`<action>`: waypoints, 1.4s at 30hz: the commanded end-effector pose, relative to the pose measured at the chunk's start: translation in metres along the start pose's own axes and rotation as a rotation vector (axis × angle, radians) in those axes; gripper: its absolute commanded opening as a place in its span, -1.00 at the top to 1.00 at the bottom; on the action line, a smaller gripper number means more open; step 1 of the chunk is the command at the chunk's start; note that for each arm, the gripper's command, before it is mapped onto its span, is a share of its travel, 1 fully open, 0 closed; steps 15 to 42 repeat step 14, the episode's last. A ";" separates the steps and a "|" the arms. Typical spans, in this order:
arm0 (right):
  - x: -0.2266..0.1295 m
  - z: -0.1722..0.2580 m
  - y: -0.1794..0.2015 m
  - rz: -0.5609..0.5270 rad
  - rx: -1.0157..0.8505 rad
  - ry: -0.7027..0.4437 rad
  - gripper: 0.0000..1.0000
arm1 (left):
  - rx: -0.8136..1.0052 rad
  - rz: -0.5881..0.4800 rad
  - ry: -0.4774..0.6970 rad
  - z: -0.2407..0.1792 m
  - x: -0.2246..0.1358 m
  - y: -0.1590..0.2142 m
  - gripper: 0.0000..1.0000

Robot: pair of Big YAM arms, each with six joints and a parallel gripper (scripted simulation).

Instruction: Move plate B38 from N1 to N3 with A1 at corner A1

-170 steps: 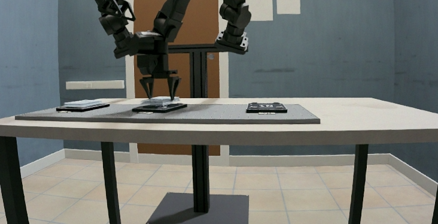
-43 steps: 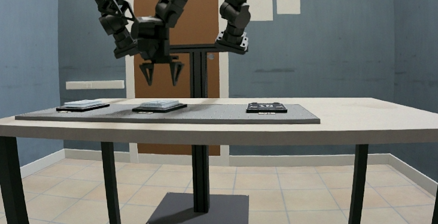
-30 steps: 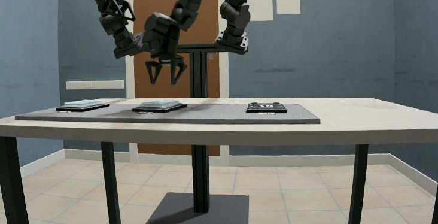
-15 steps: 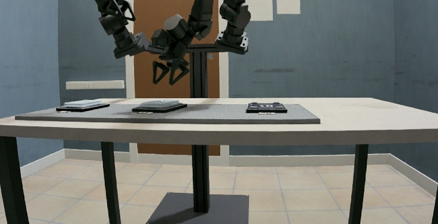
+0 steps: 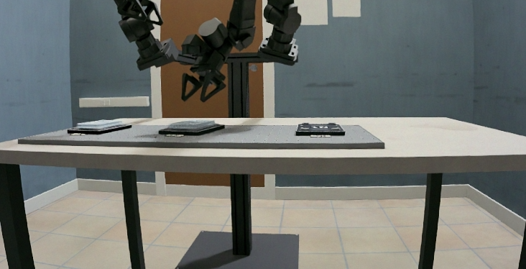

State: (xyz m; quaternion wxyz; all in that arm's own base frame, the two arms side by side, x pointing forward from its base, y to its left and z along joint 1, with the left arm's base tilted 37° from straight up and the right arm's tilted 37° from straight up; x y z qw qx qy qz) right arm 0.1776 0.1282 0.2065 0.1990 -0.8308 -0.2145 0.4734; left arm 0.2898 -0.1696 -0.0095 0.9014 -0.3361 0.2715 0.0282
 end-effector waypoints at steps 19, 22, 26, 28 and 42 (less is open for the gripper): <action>-0.005 -0.008 -0.007 -0.011 -0.021 0.020 -1.00 | 0.010 -0.013 -0.004 0.001 -0.002 -0.001 -1.00; -0.005 -0.008 -0.007 -0.011 -0.021 0.020 -1.00 | 0.010 -0.013 -0.004 0.001 -0.002 -0.001 -1.00; -0.005 -0.008 -0.007 -0.011 -0.021 0.020 -1.00 | 0.010 -0.013 -0.004 0.001 -0.002 -0.001 -1.00; -0.005 -0.008 -0.007 -0.011 -0.021 0.020 -1.00 | 0.010 -0.013 -0.004 0.001 -0.002 -0.001 -1.00; -0.005 -0.008 -0.007 -0.011 -0.021 0.020 -1.00 | 0.010 -0.013 -0.004 0.001 -0.002 -0.001 -1.00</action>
Point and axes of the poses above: on each arm, the point where the finger pads meet when closed, its own x axis out along the fingers, its own z axis across the jaws, y = z × x, the point moved 5 cm from there along -x, back along the fingers, and after that the axes turned 8 degrees about x, right-handed, at the moved point
